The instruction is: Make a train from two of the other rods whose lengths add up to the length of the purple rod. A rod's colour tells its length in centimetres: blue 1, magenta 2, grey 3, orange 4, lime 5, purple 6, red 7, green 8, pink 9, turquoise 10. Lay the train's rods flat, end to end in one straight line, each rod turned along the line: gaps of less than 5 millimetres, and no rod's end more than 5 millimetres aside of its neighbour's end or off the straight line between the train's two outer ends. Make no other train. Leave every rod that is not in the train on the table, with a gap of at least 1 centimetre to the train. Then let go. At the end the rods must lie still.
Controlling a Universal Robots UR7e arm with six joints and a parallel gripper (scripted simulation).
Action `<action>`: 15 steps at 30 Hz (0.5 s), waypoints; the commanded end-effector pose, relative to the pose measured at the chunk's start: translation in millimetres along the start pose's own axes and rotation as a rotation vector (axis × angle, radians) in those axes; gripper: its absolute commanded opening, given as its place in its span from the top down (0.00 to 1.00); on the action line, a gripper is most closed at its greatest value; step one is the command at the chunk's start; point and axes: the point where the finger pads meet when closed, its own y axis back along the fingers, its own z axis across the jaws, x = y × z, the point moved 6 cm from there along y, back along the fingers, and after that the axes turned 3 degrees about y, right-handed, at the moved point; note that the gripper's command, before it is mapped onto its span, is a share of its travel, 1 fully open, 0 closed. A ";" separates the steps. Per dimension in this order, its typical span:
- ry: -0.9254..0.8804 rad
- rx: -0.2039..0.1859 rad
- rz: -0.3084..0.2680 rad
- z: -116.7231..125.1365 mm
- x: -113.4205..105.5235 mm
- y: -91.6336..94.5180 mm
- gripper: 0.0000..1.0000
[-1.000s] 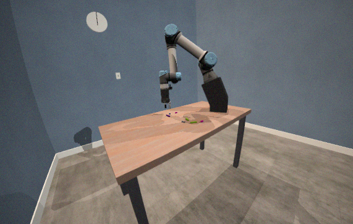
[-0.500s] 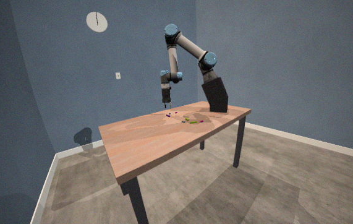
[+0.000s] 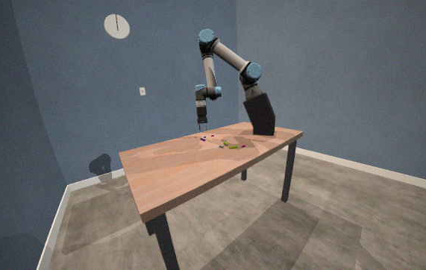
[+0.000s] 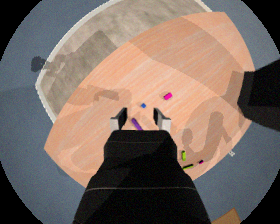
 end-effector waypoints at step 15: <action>0.452 0.005 -0.006 5.5 3.7 2.7 0.00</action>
